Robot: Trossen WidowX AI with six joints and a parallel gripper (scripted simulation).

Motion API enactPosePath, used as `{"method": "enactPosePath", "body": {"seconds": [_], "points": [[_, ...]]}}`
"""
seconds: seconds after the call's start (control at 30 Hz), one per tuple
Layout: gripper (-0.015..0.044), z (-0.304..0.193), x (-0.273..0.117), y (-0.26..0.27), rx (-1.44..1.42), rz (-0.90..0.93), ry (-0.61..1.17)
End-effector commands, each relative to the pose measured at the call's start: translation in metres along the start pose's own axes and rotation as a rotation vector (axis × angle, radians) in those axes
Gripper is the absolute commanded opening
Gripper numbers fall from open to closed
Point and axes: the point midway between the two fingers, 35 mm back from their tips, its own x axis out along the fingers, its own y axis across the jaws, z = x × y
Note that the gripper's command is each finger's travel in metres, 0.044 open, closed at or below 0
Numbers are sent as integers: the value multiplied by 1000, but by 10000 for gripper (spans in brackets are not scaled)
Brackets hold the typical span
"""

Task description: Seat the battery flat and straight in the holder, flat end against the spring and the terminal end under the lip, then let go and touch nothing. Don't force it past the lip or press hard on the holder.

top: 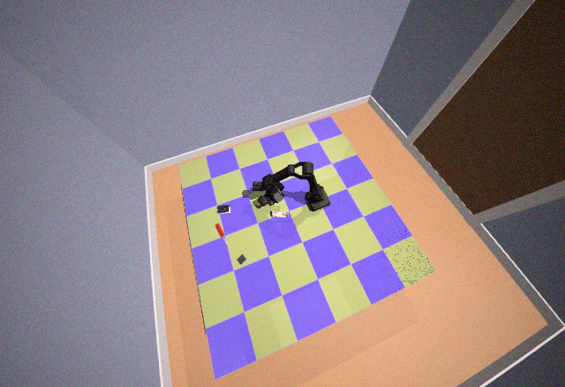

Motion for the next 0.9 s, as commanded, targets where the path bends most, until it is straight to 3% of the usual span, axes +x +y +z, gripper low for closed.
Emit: {"method": "enactPosePath", "body": {"seconds": [0.0,0.23,0.43,0.6,0.87], "points": [[89,2,3,2,-3,7,-7],[71,1,1,1,-3,7,-7],[71,1,-45,1,-3,7,-7],[71,2,-47,0,-10,7,-7],[71,49,-60,-25,-310,4,-7]]}}
